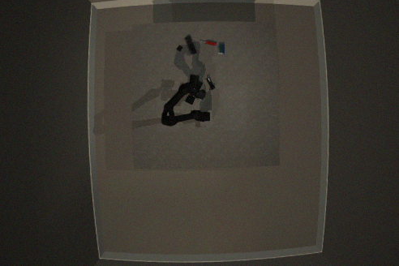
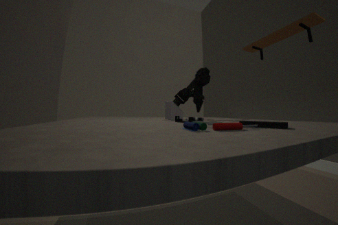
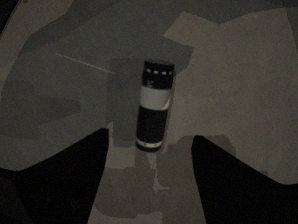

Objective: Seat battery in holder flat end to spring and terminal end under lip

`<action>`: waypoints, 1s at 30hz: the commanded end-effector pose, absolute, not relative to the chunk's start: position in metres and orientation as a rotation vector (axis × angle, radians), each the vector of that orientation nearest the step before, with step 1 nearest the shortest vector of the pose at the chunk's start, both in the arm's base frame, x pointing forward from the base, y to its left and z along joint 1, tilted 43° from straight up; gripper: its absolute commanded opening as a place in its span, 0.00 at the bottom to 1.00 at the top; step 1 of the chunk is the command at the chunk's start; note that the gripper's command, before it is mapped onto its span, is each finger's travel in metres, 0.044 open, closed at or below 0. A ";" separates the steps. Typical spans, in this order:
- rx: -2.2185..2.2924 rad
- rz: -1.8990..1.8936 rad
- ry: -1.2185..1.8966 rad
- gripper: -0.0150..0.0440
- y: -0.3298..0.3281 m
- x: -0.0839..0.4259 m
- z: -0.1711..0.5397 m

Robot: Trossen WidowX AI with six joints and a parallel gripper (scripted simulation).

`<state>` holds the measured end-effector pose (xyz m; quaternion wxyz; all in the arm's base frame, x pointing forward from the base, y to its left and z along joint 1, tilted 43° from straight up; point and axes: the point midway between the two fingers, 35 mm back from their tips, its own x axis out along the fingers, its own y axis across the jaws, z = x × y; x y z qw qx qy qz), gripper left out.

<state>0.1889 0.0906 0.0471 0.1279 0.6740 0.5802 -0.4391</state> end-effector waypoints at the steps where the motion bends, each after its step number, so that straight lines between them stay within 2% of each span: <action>1: 1.964 -1.304 1.698 0.64 0.091 0.187 0.045; 30: 1.964 -1.304 1.699 0.64 0.122 0.184 0.012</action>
